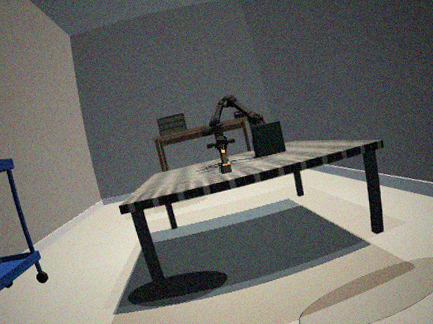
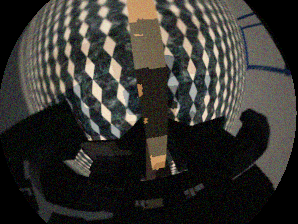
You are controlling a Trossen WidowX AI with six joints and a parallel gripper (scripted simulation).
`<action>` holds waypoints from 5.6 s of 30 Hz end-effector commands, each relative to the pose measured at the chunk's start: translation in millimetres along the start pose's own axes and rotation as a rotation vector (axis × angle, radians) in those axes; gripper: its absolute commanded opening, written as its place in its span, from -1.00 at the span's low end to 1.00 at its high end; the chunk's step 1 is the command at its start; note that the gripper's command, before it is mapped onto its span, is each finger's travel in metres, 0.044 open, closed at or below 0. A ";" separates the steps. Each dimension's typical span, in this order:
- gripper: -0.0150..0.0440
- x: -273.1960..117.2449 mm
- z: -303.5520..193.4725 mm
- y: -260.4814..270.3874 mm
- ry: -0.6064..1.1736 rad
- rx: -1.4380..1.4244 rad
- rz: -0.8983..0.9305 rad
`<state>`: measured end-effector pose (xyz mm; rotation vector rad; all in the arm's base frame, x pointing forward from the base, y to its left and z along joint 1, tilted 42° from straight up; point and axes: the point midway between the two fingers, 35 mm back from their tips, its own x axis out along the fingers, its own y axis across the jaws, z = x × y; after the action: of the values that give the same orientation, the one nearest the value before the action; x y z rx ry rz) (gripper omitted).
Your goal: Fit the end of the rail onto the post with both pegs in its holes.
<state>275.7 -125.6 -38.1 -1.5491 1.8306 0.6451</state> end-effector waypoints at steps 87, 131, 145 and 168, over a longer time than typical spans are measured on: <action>-0.49 -1.2 -28.4 -0.2 0.002 -0.003 -0.003; -0.49 -1.5 -42.4 -0.3 0.002 -0.003 -0.003; 0.75 -0.5 -40.3 -0.1 0.002 0.000 -0.001; 1.00 -30.7 -9.5 0.0 -0.001 -0.002 -0.003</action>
<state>274.5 -114.1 -10.0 -1.5565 1.8321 0.6539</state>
